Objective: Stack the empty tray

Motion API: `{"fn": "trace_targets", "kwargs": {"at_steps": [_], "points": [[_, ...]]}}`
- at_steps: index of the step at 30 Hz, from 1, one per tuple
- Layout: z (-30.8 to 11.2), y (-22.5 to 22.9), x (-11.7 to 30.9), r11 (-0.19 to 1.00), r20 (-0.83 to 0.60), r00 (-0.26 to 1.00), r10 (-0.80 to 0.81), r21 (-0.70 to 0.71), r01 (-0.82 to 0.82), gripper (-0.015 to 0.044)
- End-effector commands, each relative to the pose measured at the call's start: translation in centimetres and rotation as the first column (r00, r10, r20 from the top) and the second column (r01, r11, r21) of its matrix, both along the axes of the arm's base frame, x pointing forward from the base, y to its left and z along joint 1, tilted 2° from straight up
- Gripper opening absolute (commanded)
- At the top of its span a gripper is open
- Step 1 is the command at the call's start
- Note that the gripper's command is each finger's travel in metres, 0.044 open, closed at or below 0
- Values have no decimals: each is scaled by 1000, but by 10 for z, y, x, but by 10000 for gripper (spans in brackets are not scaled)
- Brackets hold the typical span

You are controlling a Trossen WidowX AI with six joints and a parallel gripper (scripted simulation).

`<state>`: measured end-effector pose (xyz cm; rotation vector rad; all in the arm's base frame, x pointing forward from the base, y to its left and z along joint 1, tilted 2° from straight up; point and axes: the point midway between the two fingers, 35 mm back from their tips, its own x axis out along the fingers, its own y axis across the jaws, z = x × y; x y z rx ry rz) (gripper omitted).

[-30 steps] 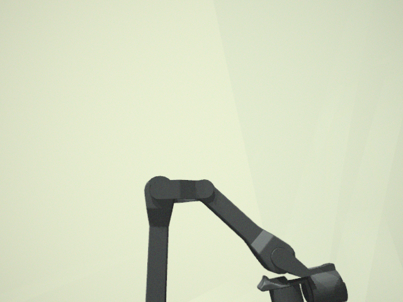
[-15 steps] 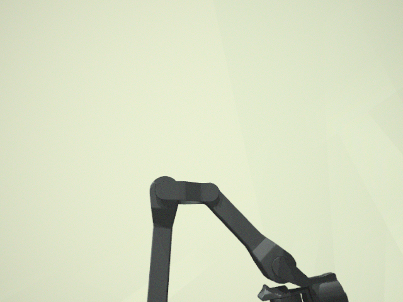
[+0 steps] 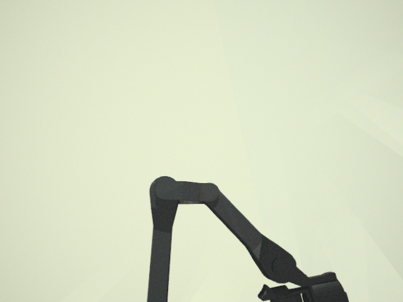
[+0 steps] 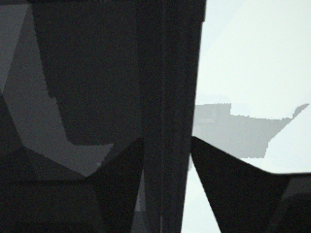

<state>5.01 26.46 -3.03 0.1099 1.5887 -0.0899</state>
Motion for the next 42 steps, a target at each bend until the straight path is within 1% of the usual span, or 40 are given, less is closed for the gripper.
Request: {"fn": "trace_targets", "kwargs": {"at_steps": [1, 20, 25, 34, 42], "points": [[0, -1, 0, 1000, 0, 1000, -6, -5, 6, 163], [0, -1, 0, 1000, 0, 1000, -6, -5, 6, 36], [15, 1, 1, 1000, 0, 1000, -6, -4, 6, 3], [75, 0, 2, 1000, 0, 1000, -6, -4, 6, 0], [80, -1, 2, 1000, 0, 1000, -6, -4, 6, 0]]}}
